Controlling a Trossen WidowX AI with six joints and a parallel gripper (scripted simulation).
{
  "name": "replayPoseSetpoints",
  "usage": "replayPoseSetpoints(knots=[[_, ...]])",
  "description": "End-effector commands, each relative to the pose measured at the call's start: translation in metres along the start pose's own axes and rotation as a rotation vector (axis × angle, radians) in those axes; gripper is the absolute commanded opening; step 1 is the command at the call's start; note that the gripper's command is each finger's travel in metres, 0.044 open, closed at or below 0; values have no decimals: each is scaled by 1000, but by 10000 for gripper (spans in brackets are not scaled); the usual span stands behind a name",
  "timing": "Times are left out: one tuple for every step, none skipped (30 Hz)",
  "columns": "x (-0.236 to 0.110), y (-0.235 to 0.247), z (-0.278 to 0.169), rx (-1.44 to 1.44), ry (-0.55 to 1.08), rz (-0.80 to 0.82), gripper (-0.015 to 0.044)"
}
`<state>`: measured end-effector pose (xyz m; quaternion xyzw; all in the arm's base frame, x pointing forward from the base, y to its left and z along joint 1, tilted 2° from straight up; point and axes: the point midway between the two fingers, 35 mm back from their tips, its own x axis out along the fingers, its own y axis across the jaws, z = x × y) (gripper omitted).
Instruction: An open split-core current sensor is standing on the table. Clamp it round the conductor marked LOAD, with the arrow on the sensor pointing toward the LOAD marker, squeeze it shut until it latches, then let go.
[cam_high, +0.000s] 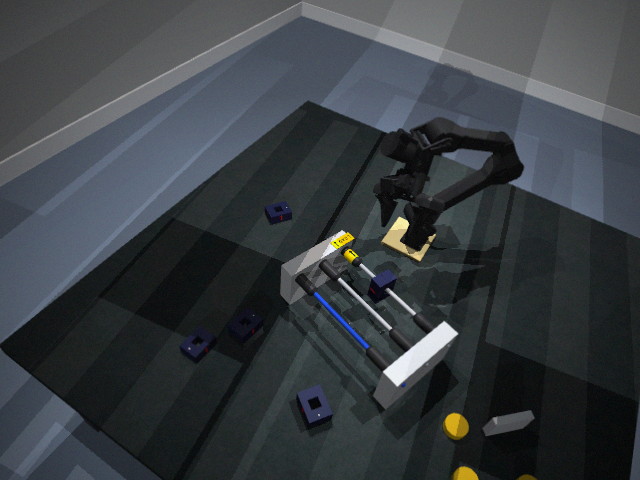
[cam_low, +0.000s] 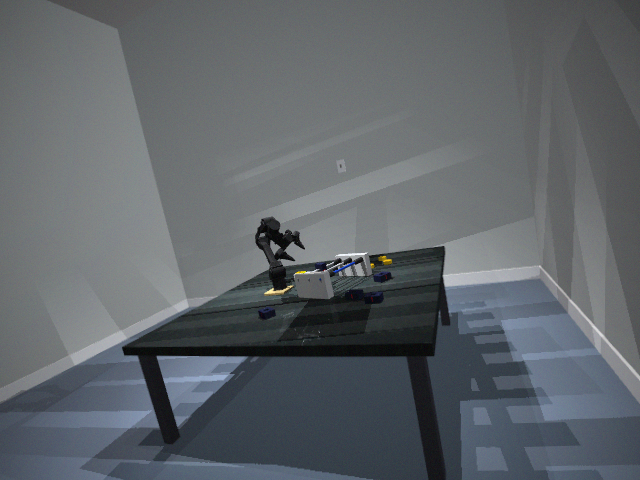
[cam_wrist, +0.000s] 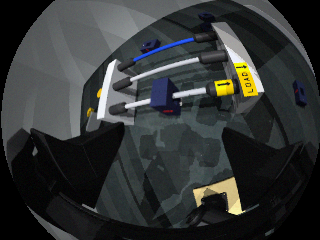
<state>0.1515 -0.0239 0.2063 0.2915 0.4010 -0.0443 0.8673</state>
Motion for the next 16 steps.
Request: replayPoseSetpoints(knots=[[0, 0, 1, 7, 3, -3, 440], [0, 0, 1, 7, 3, -3, 440], [0, 0, 1, 7, 3, -3, 440], [0, 0, 1, 7, 3, -3, 440], [0, 0, 1, 7, 3, -3, 440], [0, 0, 1, 7, 3, -3, 440], [0, 0, 1, 7, 3, -3, 440], [0, 0, 1, 7, 3, -3, 440], [0, 0, 1, 7, 3, -3, 440], [0, 0, 1, 7, 3, -3, 440], [0, 0, 2, 18, 8, -5, 440], [1, 0, 2, 52, 22, -11, 440], [2, 1, 3, 109, 45, -22, 440], [3, 2, 5, 178, 71, -38, 440], [5, 3, 6, 245, 95, -57, 440], [2, 0, 1, 117, 45, -23, 440]])
